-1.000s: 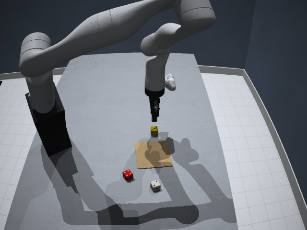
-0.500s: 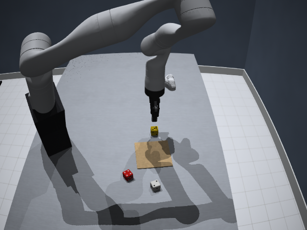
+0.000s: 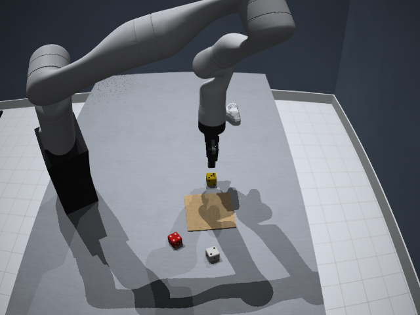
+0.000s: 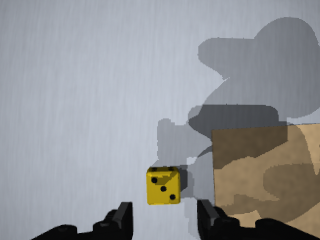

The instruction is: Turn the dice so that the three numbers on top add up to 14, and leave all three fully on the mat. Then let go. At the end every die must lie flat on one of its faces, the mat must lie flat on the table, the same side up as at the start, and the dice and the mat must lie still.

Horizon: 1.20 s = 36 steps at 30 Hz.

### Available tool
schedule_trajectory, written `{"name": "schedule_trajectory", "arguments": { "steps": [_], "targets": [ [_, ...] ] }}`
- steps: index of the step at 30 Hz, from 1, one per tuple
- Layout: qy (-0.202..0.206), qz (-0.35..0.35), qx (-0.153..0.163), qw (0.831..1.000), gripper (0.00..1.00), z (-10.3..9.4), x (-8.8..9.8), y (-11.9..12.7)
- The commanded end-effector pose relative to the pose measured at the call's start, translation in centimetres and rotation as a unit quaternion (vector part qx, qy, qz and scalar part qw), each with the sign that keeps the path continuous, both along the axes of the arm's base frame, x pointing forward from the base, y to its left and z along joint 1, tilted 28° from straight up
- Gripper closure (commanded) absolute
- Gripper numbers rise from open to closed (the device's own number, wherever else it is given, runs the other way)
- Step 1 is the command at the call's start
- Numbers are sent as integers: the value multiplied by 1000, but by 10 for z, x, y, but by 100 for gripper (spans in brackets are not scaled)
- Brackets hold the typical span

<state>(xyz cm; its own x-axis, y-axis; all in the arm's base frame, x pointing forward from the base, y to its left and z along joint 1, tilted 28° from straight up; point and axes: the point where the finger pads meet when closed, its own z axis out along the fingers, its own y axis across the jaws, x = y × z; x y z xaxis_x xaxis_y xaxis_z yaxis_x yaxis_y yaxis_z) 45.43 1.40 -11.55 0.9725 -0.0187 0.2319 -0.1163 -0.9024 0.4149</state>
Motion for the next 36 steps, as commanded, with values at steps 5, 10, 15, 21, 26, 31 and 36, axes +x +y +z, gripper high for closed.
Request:
{"name": "schedule_trajectory", "arguments": {
  "steps": [5, 10, 15, 21, 26, 31, 36],
  "targets": [
    [-1, 3, 1, 1000, 54, -8, 4, -4],
    [-1, 3, 1, 1000, 54, -12, 5, -6],
    [-1, 3, 1, 1000, 54, -18, 7, -9],
    [-1, 3, 1, 1000, 54, -27, 9, -13],
    [-1, 3, 1, 1000, 54, -30, 10, -15],
    [-1, 3, 1, 1000, 54, -36, 12, -18],
    [-1, 3, 1, 1000, 54, -39, 13, -20]
  ]
}}
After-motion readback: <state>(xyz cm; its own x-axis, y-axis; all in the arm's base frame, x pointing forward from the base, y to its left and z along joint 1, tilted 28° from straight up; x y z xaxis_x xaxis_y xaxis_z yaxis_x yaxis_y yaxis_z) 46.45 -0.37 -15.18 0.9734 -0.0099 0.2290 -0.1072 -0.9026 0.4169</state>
